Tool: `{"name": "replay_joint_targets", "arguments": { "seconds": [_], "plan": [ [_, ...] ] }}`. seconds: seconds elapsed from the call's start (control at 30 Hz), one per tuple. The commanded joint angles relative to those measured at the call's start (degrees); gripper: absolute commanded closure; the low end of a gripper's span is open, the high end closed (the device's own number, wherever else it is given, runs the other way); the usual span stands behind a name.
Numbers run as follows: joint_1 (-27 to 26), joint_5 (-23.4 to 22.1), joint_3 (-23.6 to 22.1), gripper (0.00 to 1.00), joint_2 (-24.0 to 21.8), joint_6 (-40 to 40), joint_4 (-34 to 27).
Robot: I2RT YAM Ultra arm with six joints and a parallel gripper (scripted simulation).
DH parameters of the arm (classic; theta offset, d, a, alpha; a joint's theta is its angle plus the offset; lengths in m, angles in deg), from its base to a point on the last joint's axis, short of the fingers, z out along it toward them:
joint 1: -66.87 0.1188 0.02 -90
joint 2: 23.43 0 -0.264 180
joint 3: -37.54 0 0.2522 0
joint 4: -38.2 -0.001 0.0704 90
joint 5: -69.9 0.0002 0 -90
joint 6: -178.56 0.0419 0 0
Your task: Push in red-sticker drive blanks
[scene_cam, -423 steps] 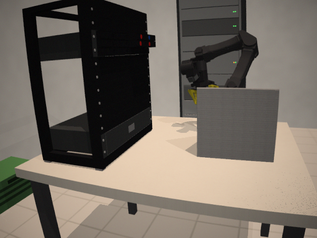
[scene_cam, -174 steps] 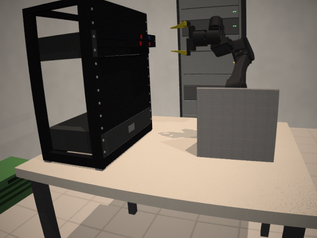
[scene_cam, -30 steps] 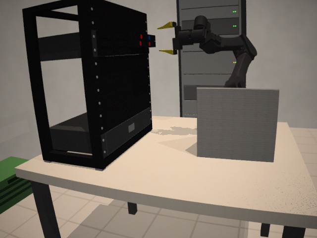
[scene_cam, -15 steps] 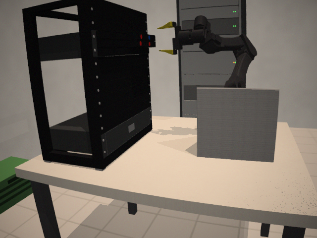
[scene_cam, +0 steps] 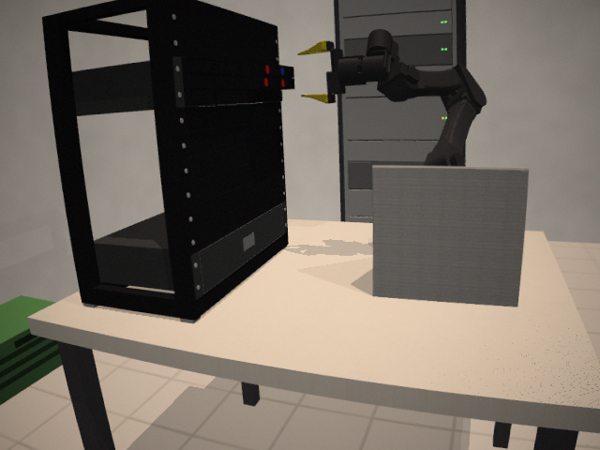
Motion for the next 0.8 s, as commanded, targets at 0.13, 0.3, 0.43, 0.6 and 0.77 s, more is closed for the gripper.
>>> {"name": "replay_joint_targets", "arguments": {
  "seconds": [0.13,0.3,0.43,0.6,0.77],
  "plan": [
    [0.6,-1.3,2.4,0.00,-1.5,-0.2,0.0],
    [0.6,-1.3,2.4,0.00,-1.5,-0.2,0.0],
    [0.6,-1.3,2.4,0.00,-1.5,-0.2,0.0],
    [0.6,-1.3,2.4,0.00,-1.5,-0.2,0.0],
    [0.6,-1.3,2.4,1.00,-1.5,-0.2,0.0]
  ]
}}
